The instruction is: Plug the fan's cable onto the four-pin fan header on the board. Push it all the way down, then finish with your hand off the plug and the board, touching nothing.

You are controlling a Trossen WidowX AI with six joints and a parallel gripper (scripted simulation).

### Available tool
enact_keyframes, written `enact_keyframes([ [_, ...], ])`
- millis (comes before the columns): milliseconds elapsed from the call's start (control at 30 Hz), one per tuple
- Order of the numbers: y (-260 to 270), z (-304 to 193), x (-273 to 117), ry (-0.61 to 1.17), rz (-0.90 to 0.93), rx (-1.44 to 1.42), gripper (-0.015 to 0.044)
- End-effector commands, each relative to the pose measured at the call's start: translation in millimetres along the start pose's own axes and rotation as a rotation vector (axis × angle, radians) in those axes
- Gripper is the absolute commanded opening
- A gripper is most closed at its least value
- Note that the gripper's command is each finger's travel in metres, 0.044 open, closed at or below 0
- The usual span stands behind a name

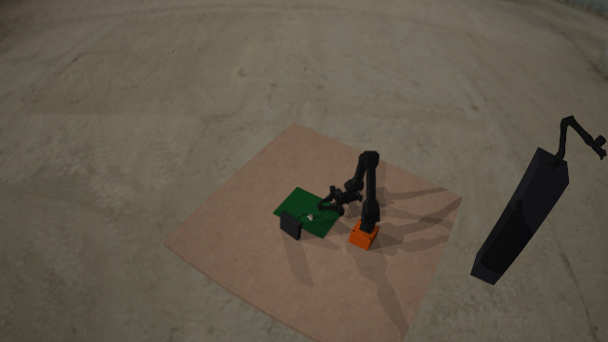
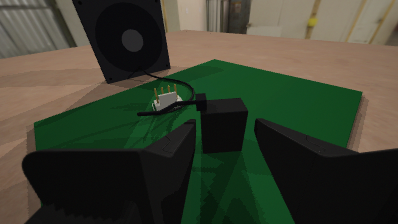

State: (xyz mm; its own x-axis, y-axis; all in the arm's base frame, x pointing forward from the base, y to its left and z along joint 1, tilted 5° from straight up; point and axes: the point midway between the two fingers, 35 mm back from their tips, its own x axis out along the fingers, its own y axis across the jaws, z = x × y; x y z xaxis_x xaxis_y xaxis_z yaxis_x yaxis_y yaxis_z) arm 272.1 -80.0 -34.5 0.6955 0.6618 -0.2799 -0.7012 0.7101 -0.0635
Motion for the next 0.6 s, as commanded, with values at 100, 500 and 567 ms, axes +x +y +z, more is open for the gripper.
enact_keyframes([
  [100,-2,0,-13,0.021,-0.003,-0.005,0.0205],
  [500,-1,8,-38,0.029,0.001,-0.003,0.0205],
  [567,-1,10,-42,0.028,0.002,-0.003,0.0205],
])
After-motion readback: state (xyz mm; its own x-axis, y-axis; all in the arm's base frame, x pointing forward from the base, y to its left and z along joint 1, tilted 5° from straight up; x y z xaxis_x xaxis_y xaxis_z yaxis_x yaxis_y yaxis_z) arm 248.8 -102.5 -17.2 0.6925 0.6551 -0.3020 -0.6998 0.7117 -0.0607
